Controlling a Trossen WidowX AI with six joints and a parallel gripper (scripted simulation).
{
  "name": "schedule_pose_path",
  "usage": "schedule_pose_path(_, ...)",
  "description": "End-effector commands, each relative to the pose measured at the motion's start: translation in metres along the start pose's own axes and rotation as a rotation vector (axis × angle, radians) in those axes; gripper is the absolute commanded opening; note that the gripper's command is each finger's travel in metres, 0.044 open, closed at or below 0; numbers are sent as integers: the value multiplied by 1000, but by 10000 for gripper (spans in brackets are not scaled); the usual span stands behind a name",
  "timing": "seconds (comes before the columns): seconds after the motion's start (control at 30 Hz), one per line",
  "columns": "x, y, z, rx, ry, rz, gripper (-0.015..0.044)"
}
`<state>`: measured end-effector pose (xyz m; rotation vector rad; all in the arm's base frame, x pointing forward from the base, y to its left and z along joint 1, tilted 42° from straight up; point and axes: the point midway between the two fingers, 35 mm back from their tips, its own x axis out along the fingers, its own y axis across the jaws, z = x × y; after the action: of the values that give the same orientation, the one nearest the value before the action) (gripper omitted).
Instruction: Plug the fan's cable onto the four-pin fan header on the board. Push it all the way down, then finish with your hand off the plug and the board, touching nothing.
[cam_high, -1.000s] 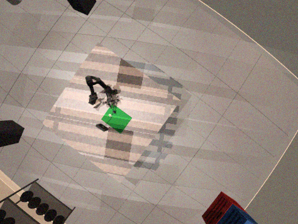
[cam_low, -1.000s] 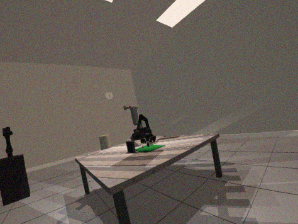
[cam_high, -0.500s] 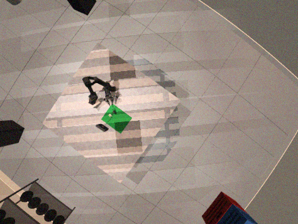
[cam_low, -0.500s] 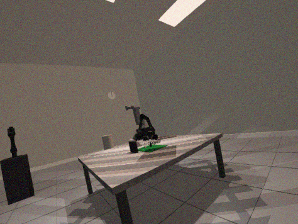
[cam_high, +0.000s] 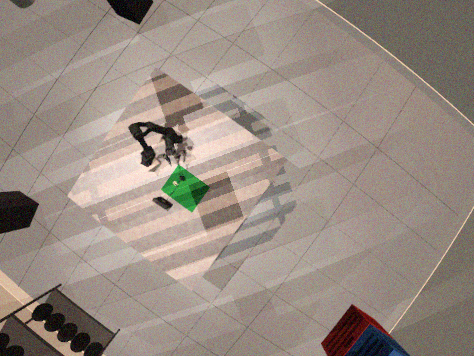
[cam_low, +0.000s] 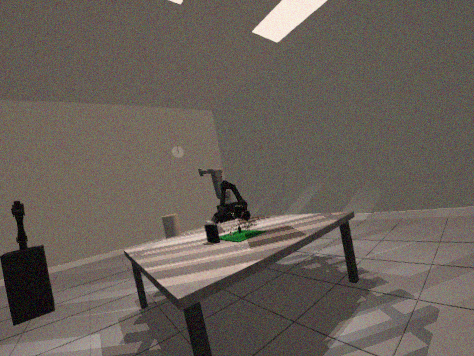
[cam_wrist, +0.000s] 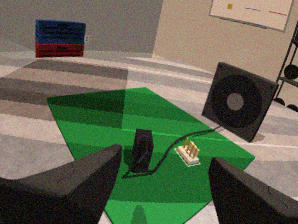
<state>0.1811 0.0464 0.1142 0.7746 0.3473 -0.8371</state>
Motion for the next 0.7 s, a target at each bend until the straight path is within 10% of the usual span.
schedule_pose_path(0.0, 4, -5, 3, -51, 19, -84, 350)
schedule_pose_path(0.13, 9, -12, 4, -103, 48, -166, 440)
schedule_pose_path(0.67, 19, -37, 8, -270, 241, -446, 440)
